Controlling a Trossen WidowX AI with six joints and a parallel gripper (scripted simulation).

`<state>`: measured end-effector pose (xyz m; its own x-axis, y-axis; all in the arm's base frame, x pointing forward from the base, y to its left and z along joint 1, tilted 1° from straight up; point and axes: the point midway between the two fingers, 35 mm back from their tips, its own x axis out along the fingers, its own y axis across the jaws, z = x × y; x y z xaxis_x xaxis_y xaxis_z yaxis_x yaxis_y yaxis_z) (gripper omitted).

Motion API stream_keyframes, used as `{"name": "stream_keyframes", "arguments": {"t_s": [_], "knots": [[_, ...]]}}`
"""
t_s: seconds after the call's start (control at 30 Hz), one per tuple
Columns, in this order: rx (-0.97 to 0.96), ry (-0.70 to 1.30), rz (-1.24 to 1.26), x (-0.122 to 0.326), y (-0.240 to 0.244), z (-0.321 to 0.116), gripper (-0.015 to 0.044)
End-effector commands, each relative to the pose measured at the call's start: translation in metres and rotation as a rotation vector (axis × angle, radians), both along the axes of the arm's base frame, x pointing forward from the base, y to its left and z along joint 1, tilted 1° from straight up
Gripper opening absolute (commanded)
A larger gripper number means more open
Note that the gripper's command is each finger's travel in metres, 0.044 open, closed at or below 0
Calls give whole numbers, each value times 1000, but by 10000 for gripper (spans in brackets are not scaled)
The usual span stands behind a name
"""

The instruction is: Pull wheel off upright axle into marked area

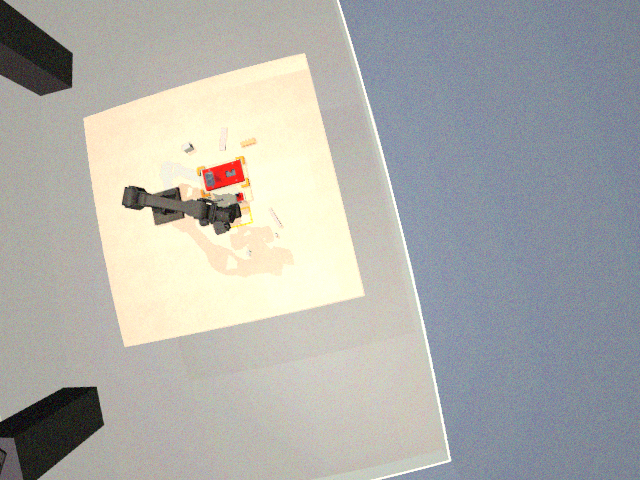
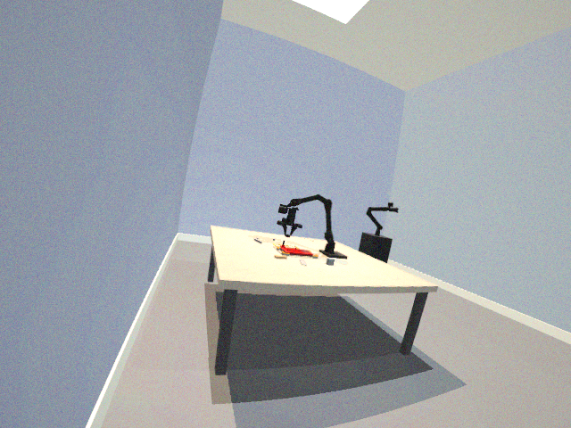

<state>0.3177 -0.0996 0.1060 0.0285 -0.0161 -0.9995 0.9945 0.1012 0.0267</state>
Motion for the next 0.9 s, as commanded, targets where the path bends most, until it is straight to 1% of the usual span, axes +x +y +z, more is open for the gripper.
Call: {"name": "stream_keyframes", "arguments": {"t_s": [0.0,0.37,0.5,0.87], "knots": [[-1,10,5,1,-1,-18,0],[0,11,5,-1,-1,-74,0],[0,11,5,-2,-1,-78,0],[3,12,0,-2,0,-71,289]]}}
